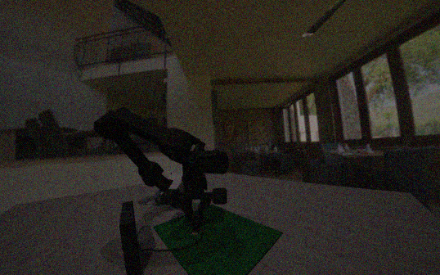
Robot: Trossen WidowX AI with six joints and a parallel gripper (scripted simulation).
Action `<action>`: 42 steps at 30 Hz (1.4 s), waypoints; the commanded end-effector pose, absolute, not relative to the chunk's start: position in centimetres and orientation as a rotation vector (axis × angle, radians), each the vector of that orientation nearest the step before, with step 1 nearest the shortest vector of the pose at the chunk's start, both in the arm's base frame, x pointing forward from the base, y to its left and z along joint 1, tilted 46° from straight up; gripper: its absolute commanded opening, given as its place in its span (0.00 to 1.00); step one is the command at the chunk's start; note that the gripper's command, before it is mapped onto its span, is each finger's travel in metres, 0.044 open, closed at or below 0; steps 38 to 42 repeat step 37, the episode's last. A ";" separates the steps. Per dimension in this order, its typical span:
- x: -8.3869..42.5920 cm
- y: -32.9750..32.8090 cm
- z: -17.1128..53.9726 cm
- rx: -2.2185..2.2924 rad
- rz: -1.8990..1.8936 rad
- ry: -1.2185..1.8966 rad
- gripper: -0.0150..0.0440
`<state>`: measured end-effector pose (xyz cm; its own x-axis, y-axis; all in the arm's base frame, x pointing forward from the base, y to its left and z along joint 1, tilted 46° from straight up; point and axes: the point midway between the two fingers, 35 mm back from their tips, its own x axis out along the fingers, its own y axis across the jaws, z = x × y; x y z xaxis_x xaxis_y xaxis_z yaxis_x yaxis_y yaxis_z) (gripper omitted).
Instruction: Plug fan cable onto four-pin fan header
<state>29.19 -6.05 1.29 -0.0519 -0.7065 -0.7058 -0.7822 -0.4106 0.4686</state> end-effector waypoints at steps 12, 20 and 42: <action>29.2 -6.1 1.3 -2.107 1.480 1.660 0.69; 29.5 -2.2 5.1 -2.103 1.486 1.665 0.69; 21.8 4.8 -1.2 -2.100 1.492 1.660 0.69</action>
